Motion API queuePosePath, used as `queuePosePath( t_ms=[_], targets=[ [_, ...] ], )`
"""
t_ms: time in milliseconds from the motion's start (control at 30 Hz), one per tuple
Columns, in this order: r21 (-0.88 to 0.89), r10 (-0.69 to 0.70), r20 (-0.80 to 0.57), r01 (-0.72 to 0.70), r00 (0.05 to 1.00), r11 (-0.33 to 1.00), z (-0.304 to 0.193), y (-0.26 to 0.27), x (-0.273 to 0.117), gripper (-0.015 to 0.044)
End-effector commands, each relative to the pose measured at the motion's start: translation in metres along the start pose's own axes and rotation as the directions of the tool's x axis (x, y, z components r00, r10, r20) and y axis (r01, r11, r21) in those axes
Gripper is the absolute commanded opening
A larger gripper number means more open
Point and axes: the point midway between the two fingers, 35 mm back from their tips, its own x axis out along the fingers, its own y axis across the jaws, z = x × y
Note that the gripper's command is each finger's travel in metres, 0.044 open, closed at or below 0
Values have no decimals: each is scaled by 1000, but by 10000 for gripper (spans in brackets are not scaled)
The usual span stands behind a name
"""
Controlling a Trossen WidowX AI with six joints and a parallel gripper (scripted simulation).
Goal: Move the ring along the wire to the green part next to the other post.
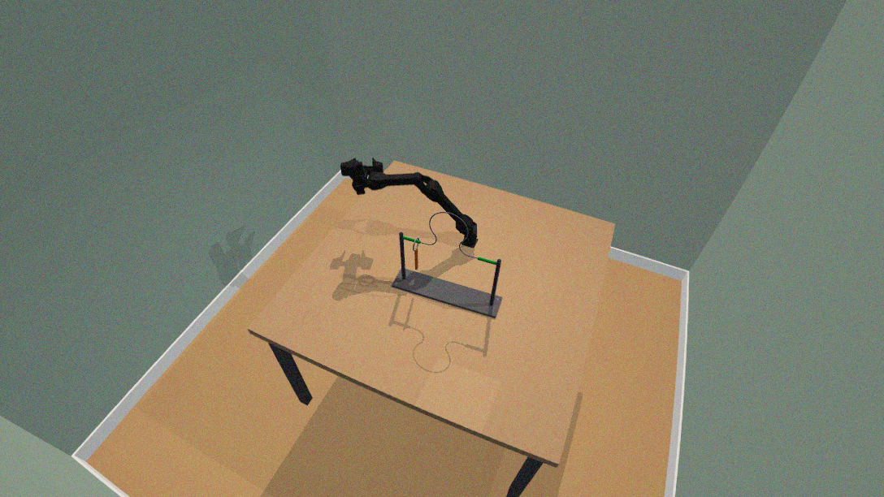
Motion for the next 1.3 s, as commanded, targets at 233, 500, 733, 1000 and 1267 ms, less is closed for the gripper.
queuePosePath(
  t_ms=[233,500,733,1000,1267],
  targets=[
    [228,-245,48,228,968,947,30,-25,-7,190],
    [504,-522,114,403,845,764,69,-46,-29,160],
    [717,-721,172,416,671,559,105,-51,-58,160],
    [901,-880,212,264,425,345,148,-49,-98,160],
    [972,-962,232,-5,145,234,187,-29,-143,160]
  ],
)
